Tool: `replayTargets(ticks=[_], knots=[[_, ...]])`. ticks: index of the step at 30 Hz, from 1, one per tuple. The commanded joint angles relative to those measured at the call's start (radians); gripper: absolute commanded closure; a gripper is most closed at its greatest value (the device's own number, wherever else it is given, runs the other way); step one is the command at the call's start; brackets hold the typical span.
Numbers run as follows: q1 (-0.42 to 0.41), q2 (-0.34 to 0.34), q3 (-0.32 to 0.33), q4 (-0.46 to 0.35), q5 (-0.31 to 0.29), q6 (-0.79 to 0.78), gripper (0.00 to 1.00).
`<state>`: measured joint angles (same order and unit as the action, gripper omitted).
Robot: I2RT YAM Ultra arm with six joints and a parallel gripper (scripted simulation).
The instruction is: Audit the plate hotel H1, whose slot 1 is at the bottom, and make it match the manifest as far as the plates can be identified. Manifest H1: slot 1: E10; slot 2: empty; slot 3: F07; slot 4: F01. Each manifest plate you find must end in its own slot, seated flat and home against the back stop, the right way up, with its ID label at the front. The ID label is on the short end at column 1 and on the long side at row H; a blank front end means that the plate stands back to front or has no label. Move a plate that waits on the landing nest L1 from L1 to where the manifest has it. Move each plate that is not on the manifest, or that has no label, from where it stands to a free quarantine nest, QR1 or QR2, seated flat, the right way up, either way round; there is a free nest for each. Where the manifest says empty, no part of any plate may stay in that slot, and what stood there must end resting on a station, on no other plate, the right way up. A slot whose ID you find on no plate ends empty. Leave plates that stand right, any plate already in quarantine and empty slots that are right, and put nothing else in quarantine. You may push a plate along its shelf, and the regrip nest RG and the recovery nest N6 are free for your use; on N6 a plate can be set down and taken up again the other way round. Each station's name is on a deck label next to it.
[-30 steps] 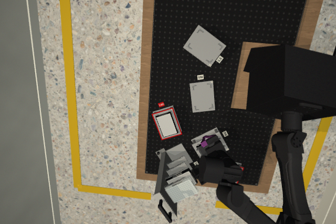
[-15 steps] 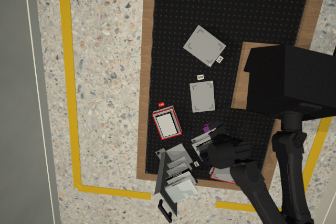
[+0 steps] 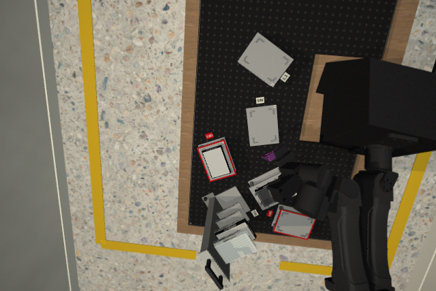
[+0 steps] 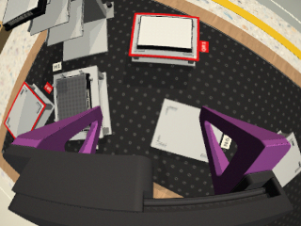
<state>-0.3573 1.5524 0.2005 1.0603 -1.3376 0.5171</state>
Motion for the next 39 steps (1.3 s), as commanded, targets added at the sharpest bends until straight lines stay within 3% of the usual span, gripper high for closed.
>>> replayTargets(ticks=[1, 4, 9, 39], knots=[[-0.002, 0.062, -0.021, 0.478, 0.045, 0.248, 0.0], [0.004, 0.116, -0.039, 0.5, 0.049, 0.254, 0.0], [0.006, 0.135, -0.042, 0.503, 0.045, 0.256, 0.0], [0.006, 0.139, -0.043, 0.51, 0.036, 0.271, 0.0]])
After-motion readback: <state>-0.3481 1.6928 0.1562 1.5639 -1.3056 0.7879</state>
